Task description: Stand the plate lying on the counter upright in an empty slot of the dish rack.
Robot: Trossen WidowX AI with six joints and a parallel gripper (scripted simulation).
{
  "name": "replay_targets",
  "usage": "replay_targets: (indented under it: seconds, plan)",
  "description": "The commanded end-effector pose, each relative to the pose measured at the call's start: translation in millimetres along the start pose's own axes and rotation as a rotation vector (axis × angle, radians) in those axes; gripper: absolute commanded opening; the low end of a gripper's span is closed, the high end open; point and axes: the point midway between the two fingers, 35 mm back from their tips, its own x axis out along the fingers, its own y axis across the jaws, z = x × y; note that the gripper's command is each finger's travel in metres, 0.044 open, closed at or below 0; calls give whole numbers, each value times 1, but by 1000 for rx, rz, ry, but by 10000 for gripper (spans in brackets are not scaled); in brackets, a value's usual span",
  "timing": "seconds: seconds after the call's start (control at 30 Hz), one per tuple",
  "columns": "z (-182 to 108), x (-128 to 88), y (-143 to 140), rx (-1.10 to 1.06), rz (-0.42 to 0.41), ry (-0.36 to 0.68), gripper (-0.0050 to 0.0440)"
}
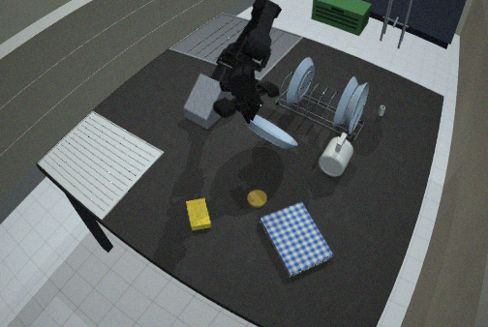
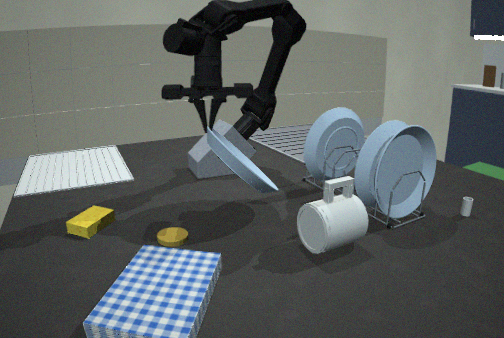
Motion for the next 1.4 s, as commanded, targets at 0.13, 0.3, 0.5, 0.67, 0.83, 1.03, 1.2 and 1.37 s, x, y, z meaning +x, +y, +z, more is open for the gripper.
replay_targets:
  seconds: [0.13,0.3,0.5,0.67,0.83,1.03,1.2,1.37]
  plan:
    - [-4,-19,-2,-97,15,55,0]
    - [-4,-24,-2,-130,22,68,0]
    - [-5,-33,-2,-195,36,92,0]
    - [-5,-41,-3,-250,49,111,0]
    - [-5,-45,-3,-282,57,122,0]
    - [-6,-51,-3,-320,68,135,0]
    - [-6,-51,-3,-320,68,135,0]
    - [-6,-51,-3,-320,68,135,0]
